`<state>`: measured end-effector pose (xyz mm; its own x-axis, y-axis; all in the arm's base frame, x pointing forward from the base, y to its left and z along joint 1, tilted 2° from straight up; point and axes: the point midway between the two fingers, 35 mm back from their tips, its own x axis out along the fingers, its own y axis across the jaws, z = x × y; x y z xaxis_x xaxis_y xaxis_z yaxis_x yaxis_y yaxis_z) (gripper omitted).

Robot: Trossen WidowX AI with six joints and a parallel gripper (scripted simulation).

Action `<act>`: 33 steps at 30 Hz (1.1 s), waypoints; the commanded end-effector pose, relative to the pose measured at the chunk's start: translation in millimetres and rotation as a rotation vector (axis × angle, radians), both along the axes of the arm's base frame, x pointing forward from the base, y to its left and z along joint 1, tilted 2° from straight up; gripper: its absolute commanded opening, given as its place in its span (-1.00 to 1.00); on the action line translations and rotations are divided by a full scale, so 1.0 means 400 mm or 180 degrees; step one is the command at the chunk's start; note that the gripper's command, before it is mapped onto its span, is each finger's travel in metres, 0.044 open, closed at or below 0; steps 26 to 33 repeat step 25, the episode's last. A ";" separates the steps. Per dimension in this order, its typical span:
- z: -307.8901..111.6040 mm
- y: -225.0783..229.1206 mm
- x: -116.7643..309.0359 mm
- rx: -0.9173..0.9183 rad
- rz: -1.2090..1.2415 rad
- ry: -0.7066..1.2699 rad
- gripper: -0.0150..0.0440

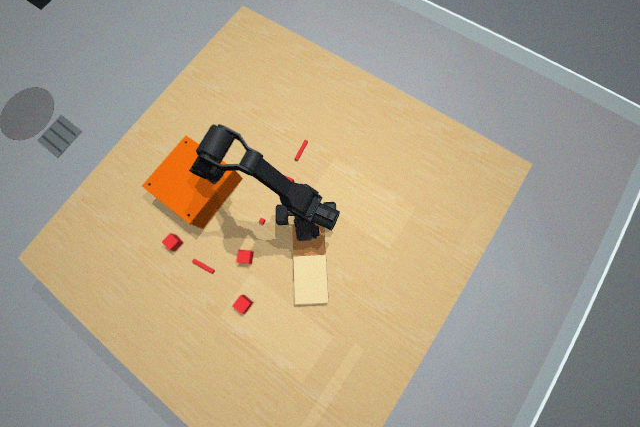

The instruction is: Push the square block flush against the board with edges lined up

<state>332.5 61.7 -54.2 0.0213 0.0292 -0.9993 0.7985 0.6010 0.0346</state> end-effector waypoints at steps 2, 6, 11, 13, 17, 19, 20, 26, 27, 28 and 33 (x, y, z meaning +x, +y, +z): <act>-0.001 -0.009 0.008 -0.0004 0.0015 0.0006 -0.49; -0.001 -0.016 0.014 -0.0005 0.0015 0.0005 -0.49; -0.001 -0.025 0.021 -0.0006 0.0015 0.0004 -0.49; -0.001 -0.029 0.024 -0.0007 0.0015 0.0004 -0.49; -0.001 -0.033 0.028 -0.0007 0.0015 0.0004 -0.49; -0.001 -0.031 0.026 -0.0007 0.0015 0.0004 -0.49; -0.001 -0.028 0.025 -0.0007 0.0015 0.0004 -0.49; -0.001 -0.012 0.014 -0.0005 0.0015 0.0005 -0.49; -0.001 -0.012 0.014 -0.0005 0.0015 0.0005 -0.49; -0.001 -0.012 0.014 -0.0005 0.0015 0.0005 -0.49; -0.001 -0.012 0.014 -0.0005 0.0015 0.0005 -0.49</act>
